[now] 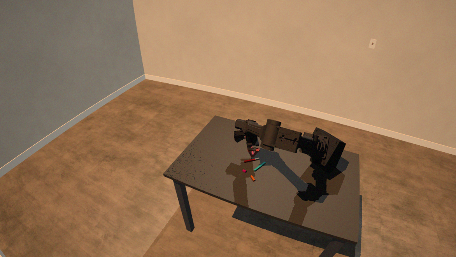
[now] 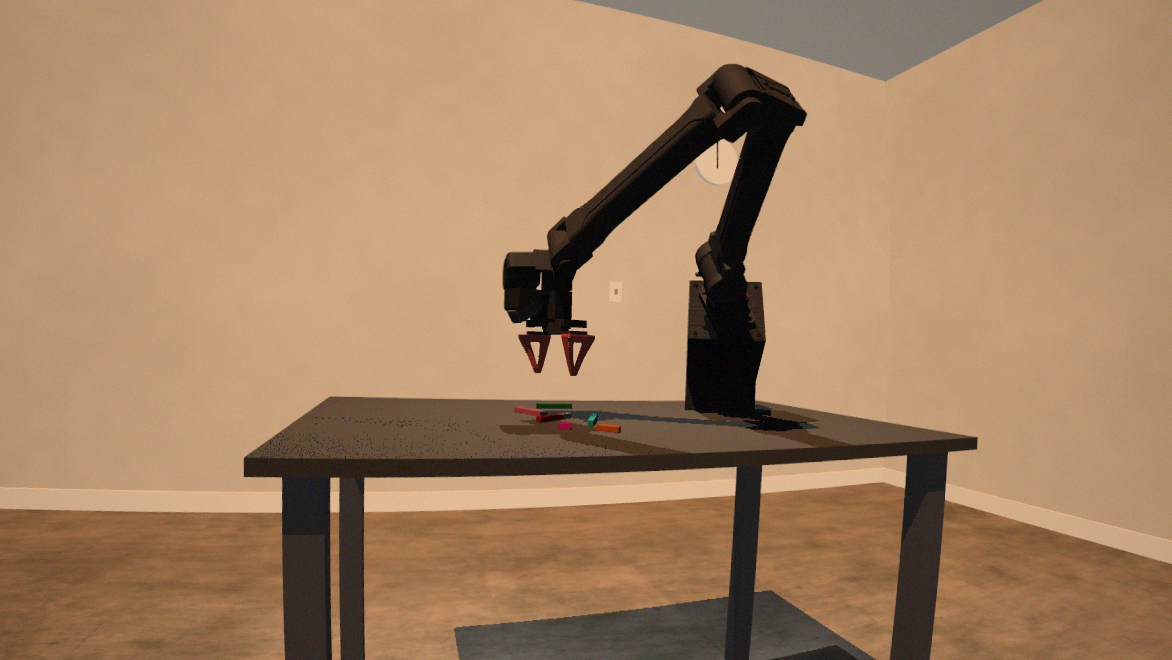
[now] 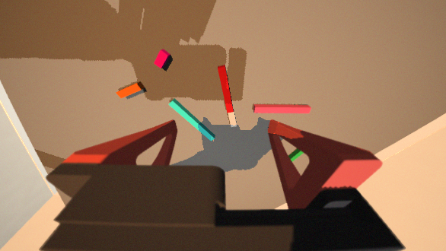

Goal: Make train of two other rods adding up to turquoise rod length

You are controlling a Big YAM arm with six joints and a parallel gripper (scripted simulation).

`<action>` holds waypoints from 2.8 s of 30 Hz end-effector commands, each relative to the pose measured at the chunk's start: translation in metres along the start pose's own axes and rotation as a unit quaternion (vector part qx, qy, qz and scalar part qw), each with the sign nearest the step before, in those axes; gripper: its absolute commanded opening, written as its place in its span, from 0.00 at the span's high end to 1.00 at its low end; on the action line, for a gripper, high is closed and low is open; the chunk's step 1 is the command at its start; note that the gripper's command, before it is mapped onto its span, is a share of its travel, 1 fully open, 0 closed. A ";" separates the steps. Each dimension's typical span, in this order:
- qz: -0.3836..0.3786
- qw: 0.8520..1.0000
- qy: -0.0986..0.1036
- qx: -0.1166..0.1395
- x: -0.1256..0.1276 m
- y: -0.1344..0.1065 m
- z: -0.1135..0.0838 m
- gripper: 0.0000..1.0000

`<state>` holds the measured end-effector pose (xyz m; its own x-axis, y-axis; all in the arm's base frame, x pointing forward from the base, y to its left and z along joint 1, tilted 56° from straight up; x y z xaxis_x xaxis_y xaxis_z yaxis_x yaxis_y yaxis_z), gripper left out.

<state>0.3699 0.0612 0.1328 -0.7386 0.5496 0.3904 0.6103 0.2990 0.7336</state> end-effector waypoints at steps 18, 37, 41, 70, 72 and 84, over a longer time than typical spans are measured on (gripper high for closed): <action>0.235 0.972 -0.008 -0.012 0.014 0.013 0.002 0.00; 0.384 0.923 -0.006 -0.013 0.021 0.016 0.006 0.00; 0.418 0.908 -0.007 -0.015 0.021 0.016 0.006 0.00; 0.594 0.804 -0.003 -0.017 0.030 0.019 0.010 0.00; 0.594 0.804 -0.003 -0.017 0.030 0.019 0.010 0.00; 0.594 0.804 -0.003 -0.017 0.030 0.019 0.010 0.00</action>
<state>0.3631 0.0915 0.1465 0.3711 0.4394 0.8180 0.8783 -0.4522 -0.1556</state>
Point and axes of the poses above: the point where the finger pads meet when closed, its own z axis out along the fingers, its own x axis across the jaws, y = z × x, the point moved 5 cm from there along -z, back along the fingers, and after that the axes turned 7 degrees about -z, right-handed, at the moved point
